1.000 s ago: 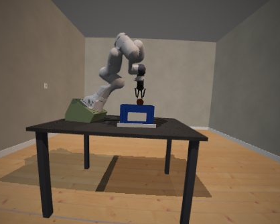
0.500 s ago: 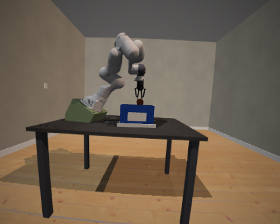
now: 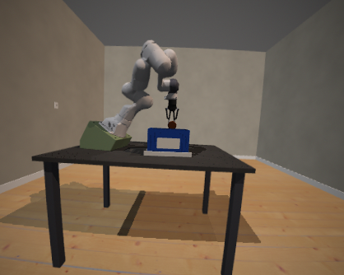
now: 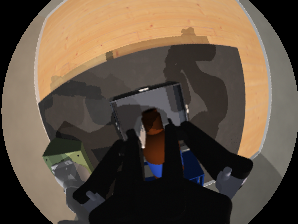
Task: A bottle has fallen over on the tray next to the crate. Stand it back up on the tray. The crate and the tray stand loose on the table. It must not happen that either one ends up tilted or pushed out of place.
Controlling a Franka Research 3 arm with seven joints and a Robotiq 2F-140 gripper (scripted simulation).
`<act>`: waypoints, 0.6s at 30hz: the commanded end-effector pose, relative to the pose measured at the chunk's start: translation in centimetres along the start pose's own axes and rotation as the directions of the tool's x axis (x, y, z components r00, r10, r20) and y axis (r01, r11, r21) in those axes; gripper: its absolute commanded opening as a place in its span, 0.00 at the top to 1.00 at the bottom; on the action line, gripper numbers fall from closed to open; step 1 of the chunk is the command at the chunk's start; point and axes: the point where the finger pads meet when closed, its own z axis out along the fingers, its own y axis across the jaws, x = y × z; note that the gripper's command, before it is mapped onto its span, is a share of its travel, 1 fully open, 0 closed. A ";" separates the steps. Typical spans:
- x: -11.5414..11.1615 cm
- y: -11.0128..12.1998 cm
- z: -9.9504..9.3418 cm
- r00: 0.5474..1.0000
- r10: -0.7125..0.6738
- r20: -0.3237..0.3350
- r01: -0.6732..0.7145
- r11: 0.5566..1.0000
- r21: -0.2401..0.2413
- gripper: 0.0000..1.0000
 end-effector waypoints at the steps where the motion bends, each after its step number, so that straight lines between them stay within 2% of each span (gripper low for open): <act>1: 0.1 0.1 -0.2 1.000 -0.006 -0.004 0.006 1.000 -0.002 1.00; 12: 0.1 0.1 -0.2 1.000 0.004 -0.004 -0.004 1.000 -0.002 1.00; 18: 0.1 0.1 -0.3 0.998 0.063 -0.004 -0.063 0.998 -0.001 1.00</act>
